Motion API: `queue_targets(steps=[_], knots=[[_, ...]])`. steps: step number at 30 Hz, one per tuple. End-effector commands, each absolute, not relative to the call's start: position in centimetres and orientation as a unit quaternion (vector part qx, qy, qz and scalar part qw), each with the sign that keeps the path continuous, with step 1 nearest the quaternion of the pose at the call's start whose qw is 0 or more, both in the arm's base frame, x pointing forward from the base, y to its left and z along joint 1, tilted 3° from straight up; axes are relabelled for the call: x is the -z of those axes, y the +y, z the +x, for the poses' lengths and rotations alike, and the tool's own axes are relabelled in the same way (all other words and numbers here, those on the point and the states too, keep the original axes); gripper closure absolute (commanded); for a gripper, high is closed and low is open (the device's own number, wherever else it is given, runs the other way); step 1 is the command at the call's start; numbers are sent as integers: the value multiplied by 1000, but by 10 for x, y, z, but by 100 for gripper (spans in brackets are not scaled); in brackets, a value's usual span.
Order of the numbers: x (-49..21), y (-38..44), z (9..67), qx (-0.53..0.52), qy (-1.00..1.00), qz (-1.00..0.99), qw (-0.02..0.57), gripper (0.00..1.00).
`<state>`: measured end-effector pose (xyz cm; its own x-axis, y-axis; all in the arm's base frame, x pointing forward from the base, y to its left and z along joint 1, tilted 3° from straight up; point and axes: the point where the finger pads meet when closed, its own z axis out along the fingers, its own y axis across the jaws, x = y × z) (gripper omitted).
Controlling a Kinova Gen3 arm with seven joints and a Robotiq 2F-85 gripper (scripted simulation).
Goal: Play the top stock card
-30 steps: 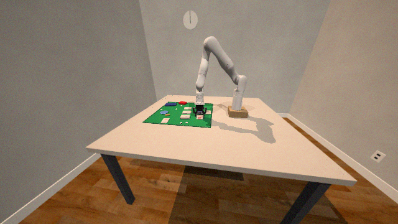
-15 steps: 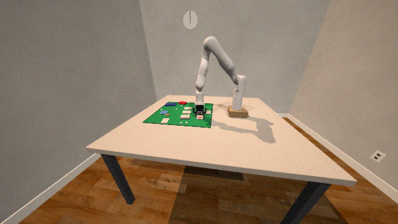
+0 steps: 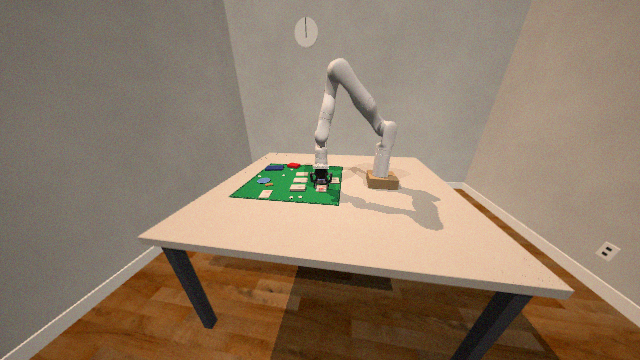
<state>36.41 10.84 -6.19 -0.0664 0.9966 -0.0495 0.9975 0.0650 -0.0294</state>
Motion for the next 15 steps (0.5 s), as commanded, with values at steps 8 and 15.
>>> queue_targets(steps=[8,15], knots=[[55,109,365,27,730,683,8,28],[38,110,365,27,730,683,8,28]])
